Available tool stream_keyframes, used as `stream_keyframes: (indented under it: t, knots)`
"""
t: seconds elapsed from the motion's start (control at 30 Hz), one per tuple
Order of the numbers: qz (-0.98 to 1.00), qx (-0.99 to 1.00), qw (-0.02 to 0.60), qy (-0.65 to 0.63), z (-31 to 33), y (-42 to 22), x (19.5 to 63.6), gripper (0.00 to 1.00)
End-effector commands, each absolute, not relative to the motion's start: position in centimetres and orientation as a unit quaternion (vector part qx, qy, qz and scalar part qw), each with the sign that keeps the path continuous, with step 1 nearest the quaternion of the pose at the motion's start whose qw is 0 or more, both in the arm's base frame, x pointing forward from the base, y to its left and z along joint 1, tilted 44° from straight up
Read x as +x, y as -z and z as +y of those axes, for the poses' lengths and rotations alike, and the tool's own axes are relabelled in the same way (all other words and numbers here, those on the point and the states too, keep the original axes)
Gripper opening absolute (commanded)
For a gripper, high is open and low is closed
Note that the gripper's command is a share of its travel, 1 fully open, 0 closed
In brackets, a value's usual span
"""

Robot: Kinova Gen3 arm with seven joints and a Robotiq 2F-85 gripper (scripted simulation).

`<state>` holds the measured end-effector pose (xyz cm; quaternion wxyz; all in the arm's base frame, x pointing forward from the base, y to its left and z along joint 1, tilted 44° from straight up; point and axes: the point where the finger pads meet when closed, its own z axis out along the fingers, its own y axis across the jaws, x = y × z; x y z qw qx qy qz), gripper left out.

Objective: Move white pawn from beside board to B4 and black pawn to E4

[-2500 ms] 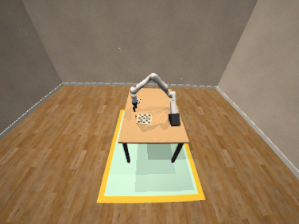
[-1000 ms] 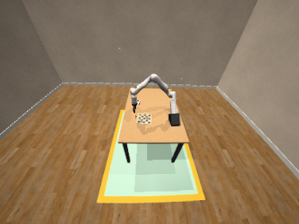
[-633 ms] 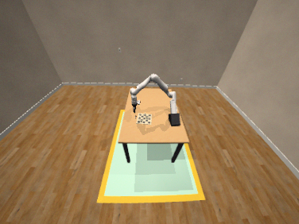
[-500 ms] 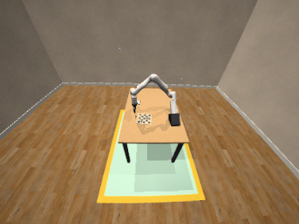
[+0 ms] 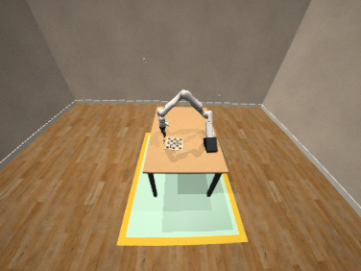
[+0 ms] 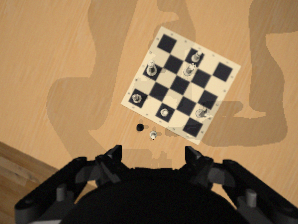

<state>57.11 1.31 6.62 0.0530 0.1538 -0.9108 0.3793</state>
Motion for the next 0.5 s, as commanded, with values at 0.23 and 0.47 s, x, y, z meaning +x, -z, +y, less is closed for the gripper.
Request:
stream_keyframes:
  t: [0.23, 0.47]
  knots:
    - [-0.866, 0.322, 0.127, -0.36, 0.2, -5.8, 57.1, 1.0]
    - [-0.827, 0.413, 0.163, -0.345, -0.1, -5.4, 57.1, 1.0]
